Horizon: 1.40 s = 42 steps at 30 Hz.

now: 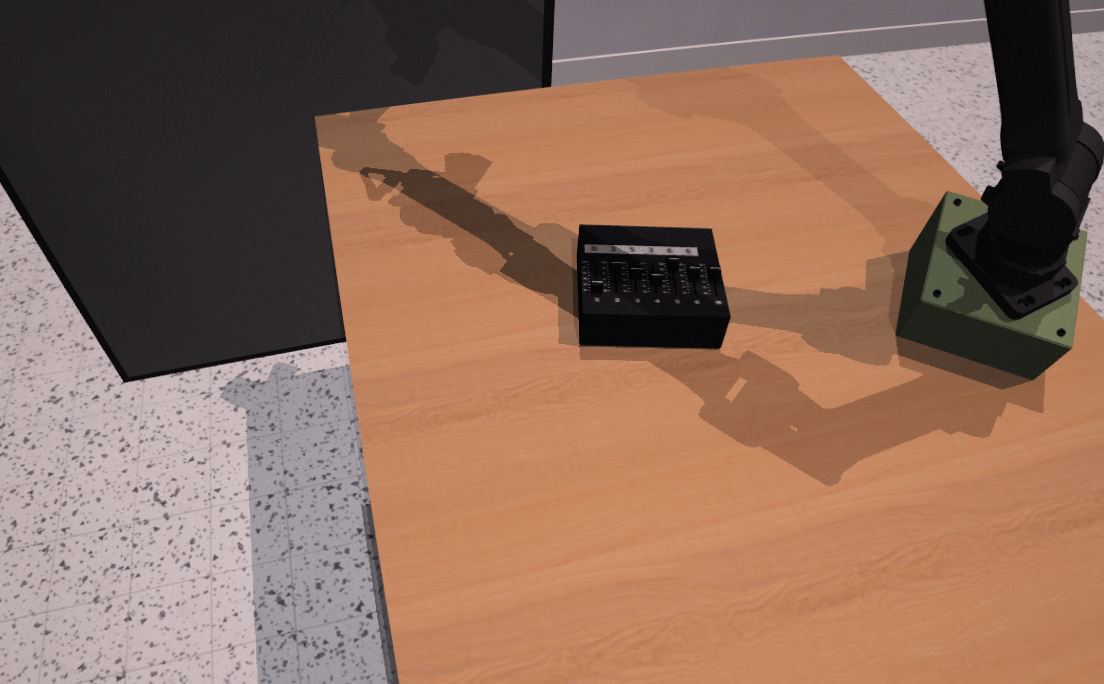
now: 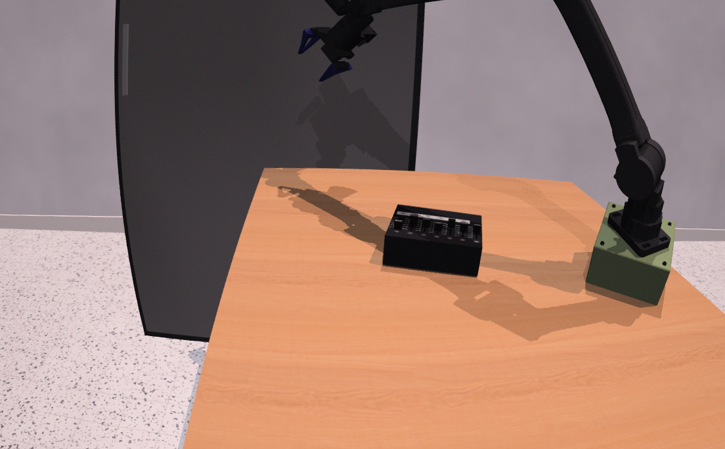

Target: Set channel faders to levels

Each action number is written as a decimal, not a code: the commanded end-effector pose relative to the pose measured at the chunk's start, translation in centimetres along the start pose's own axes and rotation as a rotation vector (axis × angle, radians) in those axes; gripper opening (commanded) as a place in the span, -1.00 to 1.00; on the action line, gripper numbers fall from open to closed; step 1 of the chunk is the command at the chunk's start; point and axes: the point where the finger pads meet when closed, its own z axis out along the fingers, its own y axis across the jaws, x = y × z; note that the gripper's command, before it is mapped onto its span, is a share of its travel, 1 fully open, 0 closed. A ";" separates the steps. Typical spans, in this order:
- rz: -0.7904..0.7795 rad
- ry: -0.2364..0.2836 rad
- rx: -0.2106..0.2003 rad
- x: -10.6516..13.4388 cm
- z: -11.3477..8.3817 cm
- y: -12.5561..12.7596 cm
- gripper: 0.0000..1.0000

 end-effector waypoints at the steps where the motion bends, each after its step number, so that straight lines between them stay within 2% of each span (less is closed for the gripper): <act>1: -0.130 0.027 0.003 6.0 -4.7 0.8 1.00; 4: -0.130 0.027 0.003 6.6 -5.1 0.8 1.00; 6: -0.188 0.044 0.098 9.6 -6.8 -3.3 1.00; 7: -0.188 0.044 0.098 9.6 -6.8 -3.3 1.00; 8: -0.220 0.055 0.149 11.0 -7.8 -5.7 1.00; 9: -0.220 0.055 0.149 11.0 -7.8 -5.7 1.00; 11: -0.288 0.080 0.254 13.4 -9.7 -10.6 1.00; 12: -0.288 0.080 0.254 13.8 -10.2 -10.8 1.00; 13: -0.323 0.094 0.307 14.8 -11.3 -13.4 1.00; 14: -0.323 0.094 0.307 15.0 -11.5 -13.5 1.00; 15: -0.359 0.109 0.360 16.0 -12.8 -16.2 1.00; 16: -0.359 0.109 0.360 16.0 -12.8 -16.2 1.00; 18: -0.427 0.141 0.460 17.7 -15.6 -21.4 1.00; 21: -0.427 0.141 0.460 17.8 -15.6 -21.5 1.00; 24: -0.517 0.187 0.587 19.3 -19.5 -28.3 1.00; 25: -0.517 0.187 0.587 19.3 -19.5 -28.3 1.00; 27: -0.563 0.212 0.651 19.8 -21.6 -31.8 1.00; 29: -0.596 0.231 0.696 20.1 -23.1 -34.3 1.00; 31: -0.615 0.242 0.723 20.2 -24.0 -35.7 1.00; 34: -0.624 0.248 0.735 20.2 -24.5 -36.4 1.00; 35: -0.620 0.230 0.671 20.1 -24.3 -33.2 1.00; 36: -0.623 0.227 0.654 20.1 -24.1 -32.9 1.00; 38: -0.623 0.227 0.654 20.1 -24.1 -32.9 1.00; 39: -0.601 0.245 0.750 19.4 -23.6 -36.5 1.00; 41: -0.600 0.247 0.757 19.4 -23.6 -36.8 1.00; 42: -0.605 0.245 0.741 19.6 -23.5 -36.1 1.00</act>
